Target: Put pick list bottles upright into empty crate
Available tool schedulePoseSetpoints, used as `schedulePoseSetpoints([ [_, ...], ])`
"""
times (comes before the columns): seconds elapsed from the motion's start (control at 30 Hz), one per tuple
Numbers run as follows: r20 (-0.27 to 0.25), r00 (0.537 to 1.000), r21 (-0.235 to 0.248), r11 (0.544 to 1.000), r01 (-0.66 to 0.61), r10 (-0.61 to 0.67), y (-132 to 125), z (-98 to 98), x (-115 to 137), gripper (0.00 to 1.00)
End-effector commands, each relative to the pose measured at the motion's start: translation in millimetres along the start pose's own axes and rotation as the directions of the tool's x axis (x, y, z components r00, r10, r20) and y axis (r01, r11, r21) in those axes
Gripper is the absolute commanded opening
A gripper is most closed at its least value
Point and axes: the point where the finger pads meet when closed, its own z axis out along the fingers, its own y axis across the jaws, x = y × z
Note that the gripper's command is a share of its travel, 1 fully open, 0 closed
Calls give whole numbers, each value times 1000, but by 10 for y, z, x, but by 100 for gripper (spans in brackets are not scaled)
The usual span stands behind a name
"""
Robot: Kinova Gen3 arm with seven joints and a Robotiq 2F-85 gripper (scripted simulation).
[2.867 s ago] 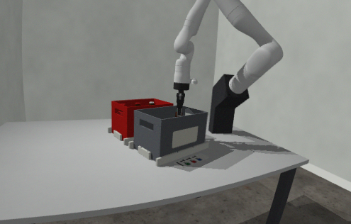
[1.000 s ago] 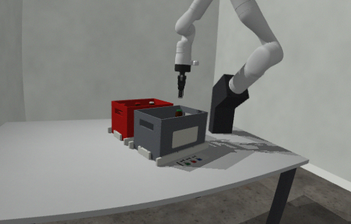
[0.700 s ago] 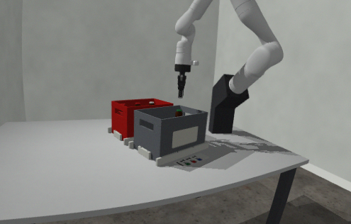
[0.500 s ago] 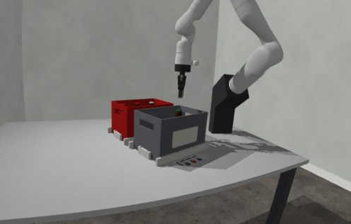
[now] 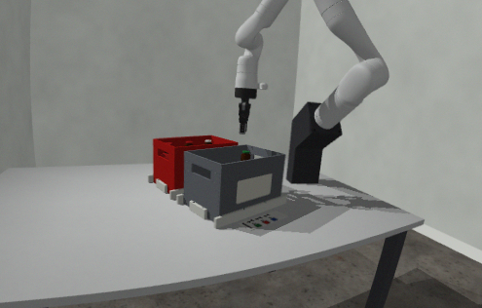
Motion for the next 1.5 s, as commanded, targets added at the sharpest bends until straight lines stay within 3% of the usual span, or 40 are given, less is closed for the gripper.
schedulePoseSetpoints([
  [0.0, 0, 1000, 0, 1000, -1, 1, -77, -1, -163, 67],
  [0.07, 0, 1000, 0, 1000, -1, 1, -77, -1, -163, 67],
  [1.47, 0, 1000, 1, 1000, -1, 1, -831, -4, -1909, 67],
])
